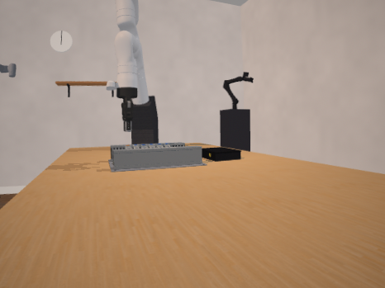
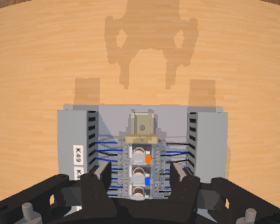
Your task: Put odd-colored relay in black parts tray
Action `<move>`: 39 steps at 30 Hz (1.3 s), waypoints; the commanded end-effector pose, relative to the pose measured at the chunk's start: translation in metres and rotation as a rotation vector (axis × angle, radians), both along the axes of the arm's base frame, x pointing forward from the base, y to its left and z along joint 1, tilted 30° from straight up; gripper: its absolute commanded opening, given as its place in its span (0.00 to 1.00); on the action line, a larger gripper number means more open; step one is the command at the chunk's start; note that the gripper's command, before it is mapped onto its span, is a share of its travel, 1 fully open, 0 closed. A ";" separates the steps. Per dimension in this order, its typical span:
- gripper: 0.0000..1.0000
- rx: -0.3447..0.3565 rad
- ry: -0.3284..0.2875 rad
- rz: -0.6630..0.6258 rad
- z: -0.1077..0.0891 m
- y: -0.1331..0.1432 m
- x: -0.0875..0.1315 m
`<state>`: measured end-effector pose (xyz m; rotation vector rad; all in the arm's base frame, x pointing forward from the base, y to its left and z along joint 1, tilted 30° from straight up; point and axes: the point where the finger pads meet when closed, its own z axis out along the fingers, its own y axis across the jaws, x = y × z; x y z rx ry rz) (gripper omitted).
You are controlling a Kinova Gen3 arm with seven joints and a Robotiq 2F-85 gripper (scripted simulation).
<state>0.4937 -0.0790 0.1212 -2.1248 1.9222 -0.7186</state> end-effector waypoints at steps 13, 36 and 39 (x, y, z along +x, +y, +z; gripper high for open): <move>0.61 0.002 0.003 0.001 -0.002 0.000 -0.002; 0.61 0.002 0.003 0.001 -0.018 -0.003 0.007; 0.61 0.003 0.004 0.001 -0.022 -0.004 0.009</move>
